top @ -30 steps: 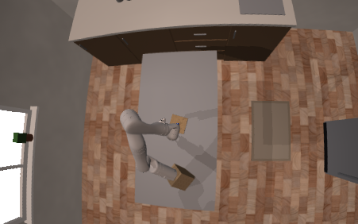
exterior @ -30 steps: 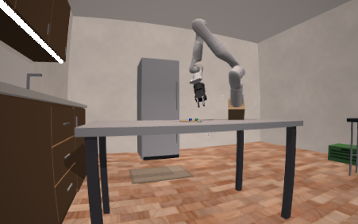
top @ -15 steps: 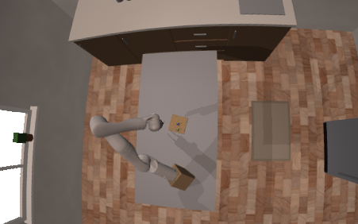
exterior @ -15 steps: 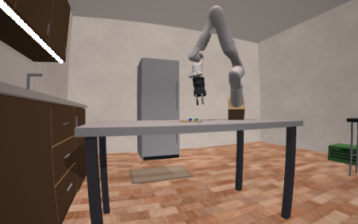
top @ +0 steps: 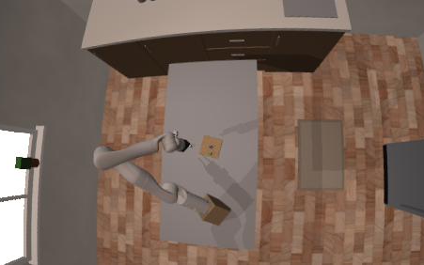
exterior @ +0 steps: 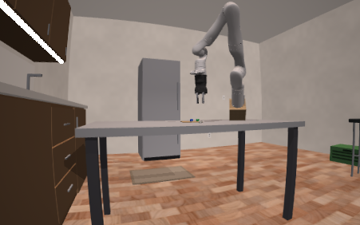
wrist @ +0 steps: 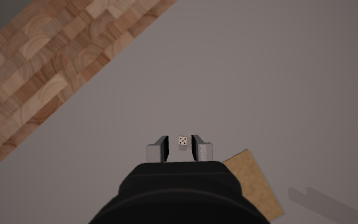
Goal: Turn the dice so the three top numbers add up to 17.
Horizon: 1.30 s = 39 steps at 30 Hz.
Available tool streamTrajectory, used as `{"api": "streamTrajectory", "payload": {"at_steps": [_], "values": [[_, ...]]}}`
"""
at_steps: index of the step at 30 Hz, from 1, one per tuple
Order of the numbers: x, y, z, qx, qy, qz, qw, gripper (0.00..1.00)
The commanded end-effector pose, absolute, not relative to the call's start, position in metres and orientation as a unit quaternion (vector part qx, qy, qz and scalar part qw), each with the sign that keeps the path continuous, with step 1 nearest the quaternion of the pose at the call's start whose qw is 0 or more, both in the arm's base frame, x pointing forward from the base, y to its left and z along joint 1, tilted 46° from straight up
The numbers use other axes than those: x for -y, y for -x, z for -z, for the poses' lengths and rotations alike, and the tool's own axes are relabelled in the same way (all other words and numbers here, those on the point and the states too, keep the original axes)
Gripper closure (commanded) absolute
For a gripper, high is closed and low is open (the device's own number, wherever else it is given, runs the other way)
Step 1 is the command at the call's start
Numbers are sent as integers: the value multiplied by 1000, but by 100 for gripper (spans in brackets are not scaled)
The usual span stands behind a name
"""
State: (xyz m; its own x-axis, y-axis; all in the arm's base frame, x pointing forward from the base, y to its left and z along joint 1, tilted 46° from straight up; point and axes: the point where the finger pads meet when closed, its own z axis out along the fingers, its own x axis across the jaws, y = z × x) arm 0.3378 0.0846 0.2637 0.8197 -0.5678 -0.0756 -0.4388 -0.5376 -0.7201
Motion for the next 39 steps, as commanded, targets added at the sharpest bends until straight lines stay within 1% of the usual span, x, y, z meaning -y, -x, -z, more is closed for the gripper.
{"api": "streamTrajectory", "payload": {"at_steps": [1,8,9,39], "values": [[-84,-338,-267,-287,876,92,376,36],[-84,-338,-267,-287,877,93,375,36],[-84,-338,-267,-287,877,93,375,0],[-86,-338,-267,-260,885,104,371,0]]}}
